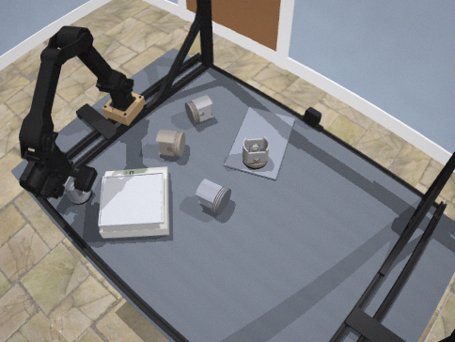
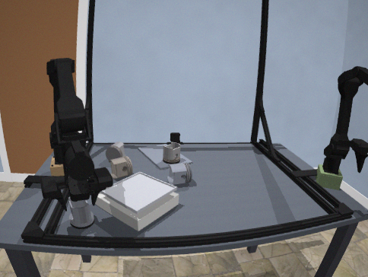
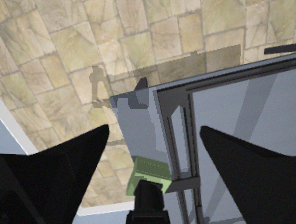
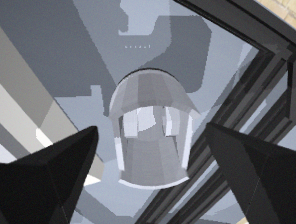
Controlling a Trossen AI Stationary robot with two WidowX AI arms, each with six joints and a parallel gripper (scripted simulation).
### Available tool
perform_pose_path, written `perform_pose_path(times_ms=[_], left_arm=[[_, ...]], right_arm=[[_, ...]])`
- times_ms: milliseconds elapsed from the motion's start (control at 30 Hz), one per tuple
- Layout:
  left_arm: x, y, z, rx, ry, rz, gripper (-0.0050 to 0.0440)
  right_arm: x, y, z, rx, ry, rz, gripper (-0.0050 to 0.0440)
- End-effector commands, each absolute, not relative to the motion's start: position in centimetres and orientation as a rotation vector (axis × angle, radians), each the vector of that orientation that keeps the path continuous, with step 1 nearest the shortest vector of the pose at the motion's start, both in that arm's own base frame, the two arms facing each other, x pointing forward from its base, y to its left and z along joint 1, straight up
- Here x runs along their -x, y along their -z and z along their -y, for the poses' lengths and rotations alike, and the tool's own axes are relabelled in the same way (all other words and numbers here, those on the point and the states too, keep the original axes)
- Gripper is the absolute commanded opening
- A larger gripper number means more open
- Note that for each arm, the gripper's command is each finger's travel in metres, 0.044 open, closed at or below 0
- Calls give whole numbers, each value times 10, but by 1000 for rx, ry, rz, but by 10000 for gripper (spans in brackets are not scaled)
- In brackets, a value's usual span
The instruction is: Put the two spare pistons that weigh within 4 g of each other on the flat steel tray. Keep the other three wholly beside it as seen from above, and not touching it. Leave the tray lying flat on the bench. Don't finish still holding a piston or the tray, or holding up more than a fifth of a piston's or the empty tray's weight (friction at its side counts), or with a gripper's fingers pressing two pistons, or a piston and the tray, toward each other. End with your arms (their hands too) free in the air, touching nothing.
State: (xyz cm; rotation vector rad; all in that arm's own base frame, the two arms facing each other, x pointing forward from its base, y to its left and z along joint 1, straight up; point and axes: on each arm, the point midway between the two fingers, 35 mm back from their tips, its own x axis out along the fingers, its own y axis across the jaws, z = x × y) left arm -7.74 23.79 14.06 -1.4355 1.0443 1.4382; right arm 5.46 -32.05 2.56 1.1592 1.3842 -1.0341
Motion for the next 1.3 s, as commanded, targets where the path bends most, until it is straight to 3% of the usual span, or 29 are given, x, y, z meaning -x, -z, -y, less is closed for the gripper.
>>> perform_pose_path(times_ms=[0,567,600,1267], left_arm=[[77,-141,-238,1436,-1436,-1044,440],[77,-141,-238,1436,-1436,-1044,440],[77,-141,-238,1436,-1436,-1044,440],[77,-141,-238,1436,-1436,-1044,440]], right_arm=[[-53,-17,317,-1169,1024,-1402,378],[-53,4,313,-1173,1022,-1404,378],[-53,4,313,-1173,1022,-1404,158],[-53,4,313,-1173,1022,-1404,158]])
